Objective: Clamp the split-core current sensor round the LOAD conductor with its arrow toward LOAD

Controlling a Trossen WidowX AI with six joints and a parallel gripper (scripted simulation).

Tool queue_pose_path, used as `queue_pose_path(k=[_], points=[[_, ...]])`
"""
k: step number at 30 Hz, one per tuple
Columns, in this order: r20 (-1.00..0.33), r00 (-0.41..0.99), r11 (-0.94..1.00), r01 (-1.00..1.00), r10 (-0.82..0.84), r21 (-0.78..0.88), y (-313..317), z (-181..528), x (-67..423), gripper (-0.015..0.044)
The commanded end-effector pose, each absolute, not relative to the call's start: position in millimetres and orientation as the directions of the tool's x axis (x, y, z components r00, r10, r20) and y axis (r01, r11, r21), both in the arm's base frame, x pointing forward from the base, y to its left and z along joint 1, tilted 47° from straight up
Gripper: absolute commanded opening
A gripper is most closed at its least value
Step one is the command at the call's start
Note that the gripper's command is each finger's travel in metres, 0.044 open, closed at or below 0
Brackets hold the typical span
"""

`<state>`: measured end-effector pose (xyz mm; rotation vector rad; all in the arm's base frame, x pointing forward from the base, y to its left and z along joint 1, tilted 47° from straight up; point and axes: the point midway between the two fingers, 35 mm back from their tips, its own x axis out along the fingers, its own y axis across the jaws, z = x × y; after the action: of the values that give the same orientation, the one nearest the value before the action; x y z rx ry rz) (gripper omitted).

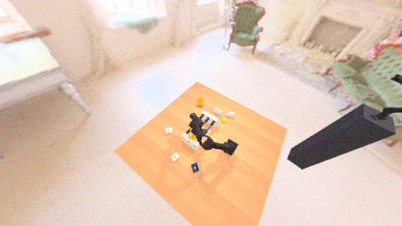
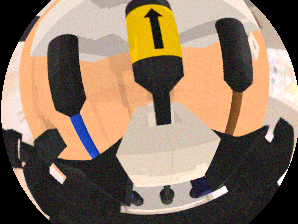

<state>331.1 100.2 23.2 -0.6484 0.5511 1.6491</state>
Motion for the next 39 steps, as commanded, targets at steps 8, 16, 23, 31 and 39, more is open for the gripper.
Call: queue_pose_path(k=[8, 16, 23, 31, 39], points=[[-0.683, -0.125, -0.169, -0.986, 0.72, 0.002, 100.2, 23.4, 331.1, 0.0265], [-0.683, -0.125, -0.169, -0.986, 0.72, 0.002, 100.2, 23.4, 331.1, 0.0265], [-0.683, -0.125, -0.169, -0.986, 0.72, 0.002, 100.2, 23.4, 331.1, 0.0265], [-0.683, -0.125, -0.169, -0.986, 0.72, 0.002, 100.2, 23.4, 331.1, 0.0396], [-0.683, -0.125, -0.169, -0.986, 0.72, 0.002, 100.2, 23.4, 331.1, 0.044]])
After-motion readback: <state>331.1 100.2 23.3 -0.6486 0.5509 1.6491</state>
